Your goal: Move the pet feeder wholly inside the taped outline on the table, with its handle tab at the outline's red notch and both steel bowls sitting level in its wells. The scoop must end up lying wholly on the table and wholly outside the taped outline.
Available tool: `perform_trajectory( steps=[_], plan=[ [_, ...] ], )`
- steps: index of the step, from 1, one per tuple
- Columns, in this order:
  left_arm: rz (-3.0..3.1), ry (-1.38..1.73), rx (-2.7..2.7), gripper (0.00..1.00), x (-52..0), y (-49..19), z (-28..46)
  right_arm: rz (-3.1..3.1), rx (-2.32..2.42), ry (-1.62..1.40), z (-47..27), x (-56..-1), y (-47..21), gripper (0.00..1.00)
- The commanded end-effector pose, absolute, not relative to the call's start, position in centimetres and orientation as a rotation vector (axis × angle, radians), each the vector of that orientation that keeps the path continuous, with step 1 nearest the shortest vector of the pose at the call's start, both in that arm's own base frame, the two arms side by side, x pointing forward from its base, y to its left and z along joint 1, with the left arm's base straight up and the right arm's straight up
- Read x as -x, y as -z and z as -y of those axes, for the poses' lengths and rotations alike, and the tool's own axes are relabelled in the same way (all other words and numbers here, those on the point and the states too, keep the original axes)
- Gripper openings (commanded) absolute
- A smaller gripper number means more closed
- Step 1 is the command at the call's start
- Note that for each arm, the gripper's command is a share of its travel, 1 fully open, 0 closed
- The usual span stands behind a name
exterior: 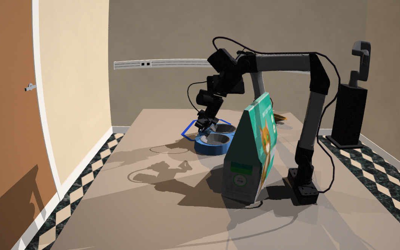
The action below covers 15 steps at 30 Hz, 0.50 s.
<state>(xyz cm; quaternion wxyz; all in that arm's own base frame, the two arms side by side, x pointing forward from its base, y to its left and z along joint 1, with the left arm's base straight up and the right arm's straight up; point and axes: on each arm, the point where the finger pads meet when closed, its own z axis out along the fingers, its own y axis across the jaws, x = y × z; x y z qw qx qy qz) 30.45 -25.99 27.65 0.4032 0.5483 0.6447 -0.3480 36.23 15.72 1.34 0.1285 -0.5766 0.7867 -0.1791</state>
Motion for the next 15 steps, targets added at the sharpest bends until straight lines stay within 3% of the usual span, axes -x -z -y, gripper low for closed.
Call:
perform_trajectory(
  steps=[1, 15],
  plan=[
    [-1.614, 0.876, -1.387, 1.0, -30.3, -28.0, 26.0, -2.298, 1.647, 0.536, -15.5, -36.1, -1.3, 0.09],
    [-1.614, 0.876, -1.387, 1.0, -30.3, -28.0, 26.0, -2.503, 1.361, 0.574, -12.2, -35.3, -2.0, 0.09]
  ],
)
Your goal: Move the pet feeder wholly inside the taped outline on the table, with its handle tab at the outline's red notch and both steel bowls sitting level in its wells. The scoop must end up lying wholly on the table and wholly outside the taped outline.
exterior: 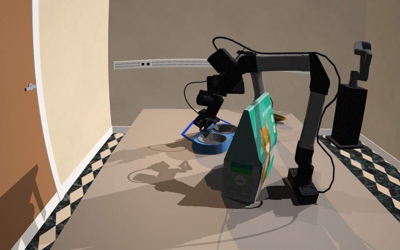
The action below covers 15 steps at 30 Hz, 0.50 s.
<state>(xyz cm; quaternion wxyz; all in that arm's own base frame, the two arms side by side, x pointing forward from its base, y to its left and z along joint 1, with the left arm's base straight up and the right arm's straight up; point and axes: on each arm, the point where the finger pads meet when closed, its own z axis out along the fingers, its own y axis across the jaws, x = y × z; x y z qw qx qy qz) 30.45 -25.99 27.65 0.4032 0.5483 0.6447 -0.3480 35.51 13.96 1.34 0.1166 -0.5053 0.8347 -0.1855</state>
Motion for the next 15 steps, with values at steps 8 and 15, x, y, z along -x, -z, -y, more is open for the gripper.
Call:
perform_trajectory(
  steps=[8, 15],
  plan=[
    [-1.614, 0.876, -1.387, 1.0, -30.32, -28.03, 25.96, -2.545, 1.305, 0.595, -11.29, -35.18, -1.86, 0.09],
    [-1.614, 0.876, -1.387, 1.0, -30.32, -28.03, 25.96, -2.545, 1.306, 0.595, -11.29, -35.18, -1.85, 0.09]
  ],
)
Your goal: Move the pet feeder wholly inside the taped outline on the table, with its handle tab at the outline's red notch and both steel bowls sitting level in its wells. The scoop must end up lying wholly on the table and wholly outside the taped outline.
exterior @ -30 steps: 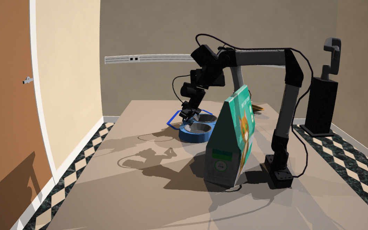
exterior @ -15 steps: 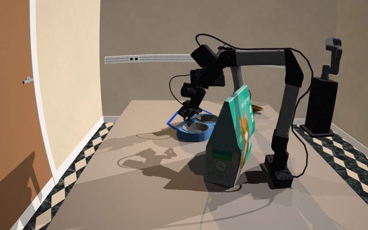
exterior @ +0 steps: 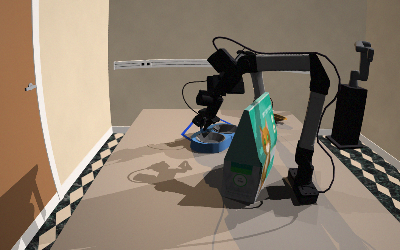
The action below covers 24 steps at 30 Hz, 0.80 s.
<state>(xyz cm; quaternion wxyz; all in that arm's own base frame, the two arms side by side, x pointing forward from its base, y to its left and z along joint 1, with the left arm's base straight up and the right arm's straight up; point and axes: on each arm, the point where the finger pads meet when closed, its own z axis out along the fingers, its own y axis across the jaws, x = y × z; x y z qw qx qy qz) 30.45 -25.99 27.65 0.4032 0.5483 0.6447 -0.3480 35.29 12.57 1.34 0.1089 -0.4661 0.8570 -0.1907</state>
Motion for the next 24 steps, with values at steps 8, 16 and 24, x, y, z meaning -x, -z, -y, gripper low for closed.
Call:
perform_trajectory(
  steps=[8, 16, 24],
  plan=[
    [-1.614, 0.876, -1.387, 1.0, -30.3, -28.0, 26.0, -2.568, 1.284, 0.599, -11.0, -34.8, -1.9, 0.09],
    [-1.614, 0.876, -1.387, 1.0, -30.3, -28.0, 26.0, -2.636, 1.169, 0.616, -9.9, -34.4, -1.9, 0.09],
    [-1.614, 0.876, -1.387, 1.0, -30.3, -28.0, 26.0, -2.826, 0.821, 0.667, -6.5, -32.6, -1.5, 0.09]
  ],
)
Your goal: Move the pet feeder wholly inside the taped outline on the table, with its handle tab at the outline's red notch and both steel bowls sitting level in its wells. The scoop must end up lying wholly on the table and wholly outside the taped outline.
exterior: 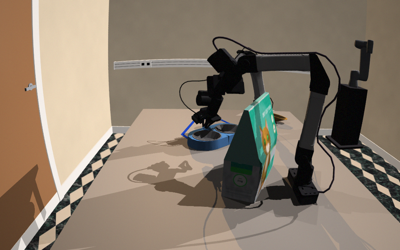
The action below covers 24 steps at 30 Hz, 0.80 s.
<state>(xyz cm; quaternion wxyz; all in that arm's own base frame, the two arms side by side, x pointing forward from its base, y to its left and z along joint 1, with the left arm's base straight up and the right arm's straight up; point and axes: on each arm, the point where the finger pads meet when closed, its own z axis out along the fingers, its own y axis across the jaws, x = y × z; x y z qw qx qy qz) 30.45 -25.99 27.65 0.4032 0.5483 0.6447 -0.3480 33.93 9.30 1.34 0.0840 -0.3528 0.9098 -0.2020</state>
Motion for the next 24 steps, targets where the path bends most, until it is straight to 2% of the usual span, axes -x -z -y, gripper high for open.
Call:
perform_trajectory(
  steps=[1, 24],
  plan=[
    [-1.614, 0.876, -1.387, 1.0, -30.3, -28.0, 26.0, -2.852, 0.767, 0.674, -6.1, -32.3, -1.4, 0.09],
    [-1.614, 0.876, -1.387, 1.0, -30.3, -28.0, 26.0, -2.998, 0.35, 0.705, -3.2, -30.9, -1.0, 0.09]
  ],
)
